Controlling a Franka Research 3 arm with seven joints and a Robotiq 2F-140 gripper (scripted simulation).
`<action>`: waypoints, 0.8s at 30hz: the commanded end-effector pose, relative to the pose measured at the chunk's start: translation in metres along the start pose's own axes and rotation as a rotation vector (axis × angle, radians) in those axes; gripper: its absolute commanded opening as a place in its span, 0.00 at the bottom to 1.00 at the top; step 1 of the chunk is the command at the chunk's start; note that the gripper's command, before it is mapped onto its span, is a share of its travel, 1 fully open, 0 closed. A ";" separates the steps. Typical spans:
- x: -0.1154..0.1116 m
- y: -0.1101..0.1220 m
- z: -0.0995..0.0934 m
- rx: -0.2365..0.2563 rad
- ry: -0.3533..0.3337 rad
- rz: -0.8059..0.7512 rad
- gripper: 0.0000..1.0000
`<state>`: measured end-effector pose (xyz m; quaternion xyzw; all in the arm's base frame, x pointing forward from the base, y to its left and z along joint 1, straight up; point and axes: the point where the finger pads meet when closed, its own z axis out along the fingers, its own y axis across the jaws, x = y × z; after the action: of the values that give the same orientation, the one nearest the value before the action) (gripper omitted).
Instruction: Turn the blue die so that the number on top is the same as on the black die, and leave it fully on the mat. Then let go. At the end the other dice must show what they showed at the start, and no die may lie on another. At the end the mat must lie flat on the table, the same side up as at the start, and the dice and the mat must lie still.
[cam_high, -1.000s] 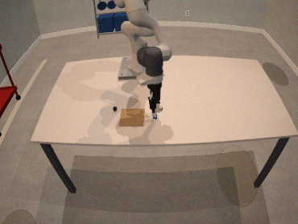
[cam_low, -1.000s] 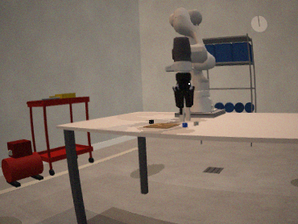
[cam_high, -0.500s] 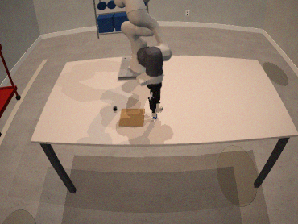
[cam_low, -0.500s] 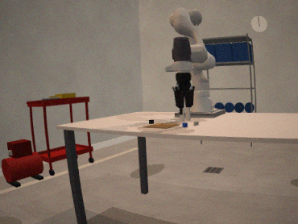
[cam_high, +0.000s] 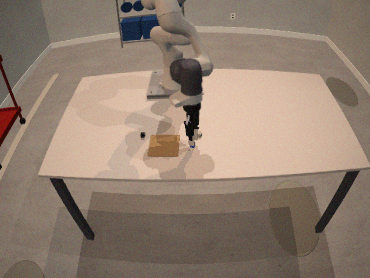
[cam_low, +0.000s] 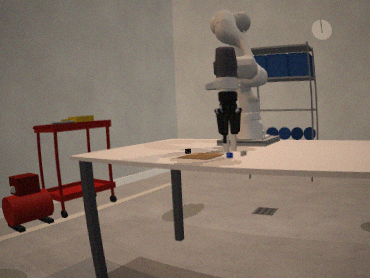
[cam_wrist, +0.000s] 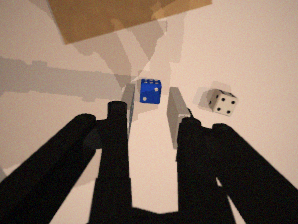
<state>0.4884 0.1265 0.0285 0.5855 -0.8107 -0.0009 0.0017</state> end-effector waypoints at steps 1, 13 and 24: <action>-0.001 -0.001 0.002 0.004 -0.001 0.003 0.21; -0.001 -0.001 0.018 0.004 -0.001 0.003 0.21; -0.001 -0.001 0.021 0.004 -0.001 0.003 0.21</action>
<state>0.4869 0.1261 0.0075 0.5865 -0.8100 -0.0012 0.0031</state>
